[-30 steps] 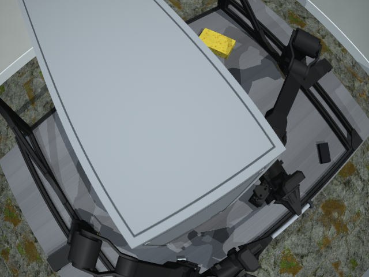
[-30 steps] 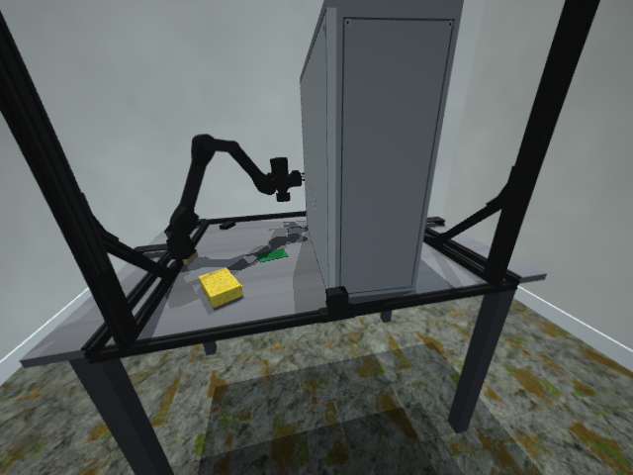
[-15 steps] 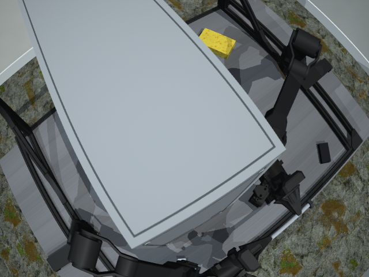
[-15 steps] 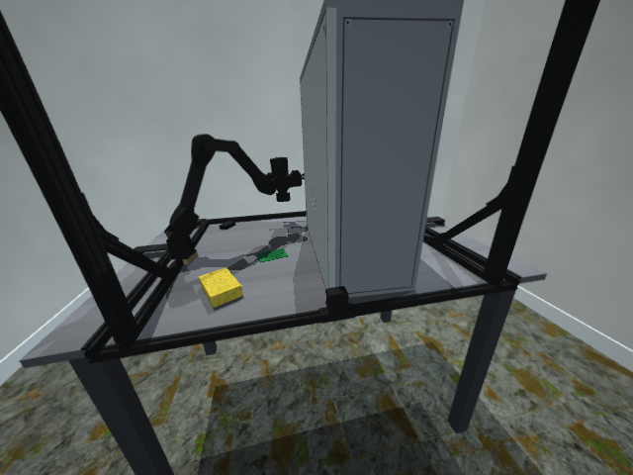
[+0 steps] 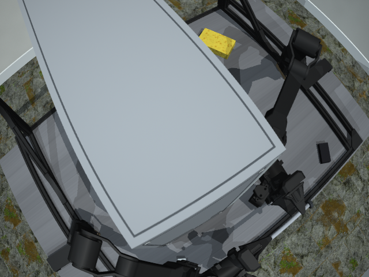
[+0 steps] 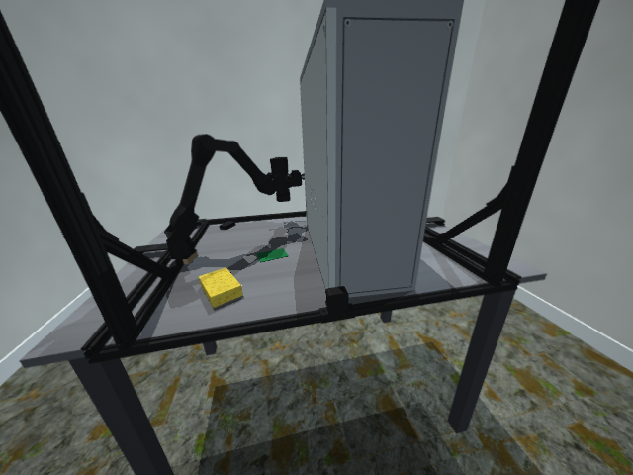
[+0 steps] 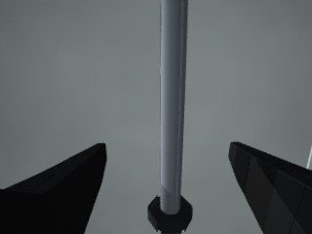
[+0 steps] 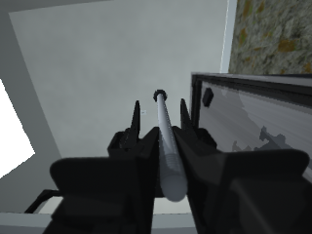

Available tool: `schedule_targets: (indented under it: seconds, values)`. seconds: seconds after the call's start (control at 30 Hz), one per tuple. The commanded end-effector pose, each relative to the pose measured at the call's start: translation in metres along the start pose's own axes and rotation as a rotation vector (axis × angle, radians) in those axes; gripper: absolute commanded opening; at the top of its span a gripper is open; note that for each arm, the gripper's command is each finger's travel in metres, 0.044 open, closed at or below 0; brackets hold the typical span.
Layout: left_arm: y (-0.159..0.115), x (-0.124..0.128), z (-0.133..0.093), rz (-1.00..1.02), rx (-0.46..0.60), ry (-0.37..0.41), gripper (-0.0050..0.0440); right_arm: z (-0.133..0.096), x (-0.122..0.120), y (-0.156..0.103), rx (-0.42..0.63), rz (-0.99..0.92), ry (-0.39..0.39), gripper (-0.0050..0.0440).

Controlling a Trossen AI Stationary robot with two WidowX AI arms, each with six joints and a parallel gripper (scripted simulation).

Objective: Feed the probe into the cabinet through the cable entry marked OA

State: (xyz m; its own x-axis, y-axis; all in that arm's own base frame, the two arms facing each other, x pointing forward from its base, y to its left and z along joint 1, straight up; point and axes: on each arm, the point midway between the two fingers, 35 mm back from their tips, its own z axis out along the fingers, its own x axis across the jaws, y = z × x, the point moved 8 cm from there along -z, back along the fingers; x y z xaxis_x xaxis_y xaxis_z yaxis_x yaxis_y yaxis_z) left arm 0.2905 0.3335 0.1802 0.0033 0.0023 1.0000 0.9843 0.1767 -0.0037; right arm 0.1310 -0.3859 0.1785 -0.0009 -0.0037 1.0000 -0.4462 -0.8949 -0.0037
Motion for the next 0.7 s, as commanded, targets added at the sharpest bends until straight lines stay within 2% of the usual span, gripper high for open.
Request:
schedule_targets:
  seconds: [0.0,0.4,0.5,0.67]
  values:
    - [0.0,0.001,0.0,-0.004,0.003,0.002,0.0432,0.0,0.0,0.0,-0.003,-0.004,0.001,0.0]
    - [0.0,0.001,-0.004,-0.004,0.002,0.002,0.044,0.0,0.0,0.0,-0.003,-0.004,0.001,0.0]
    - [0.002,0.001,-0.017,-0.003,0.002,0.001,0.044,0.0,0.0,0.0,-0.003,-0.004,0.001,0.0]
    - [0.002,0.0,-0.054,-0.001,0.001,0.0,0.044,0.0,0.0,0.0,-0.003,-0.004,0.001,0.0]
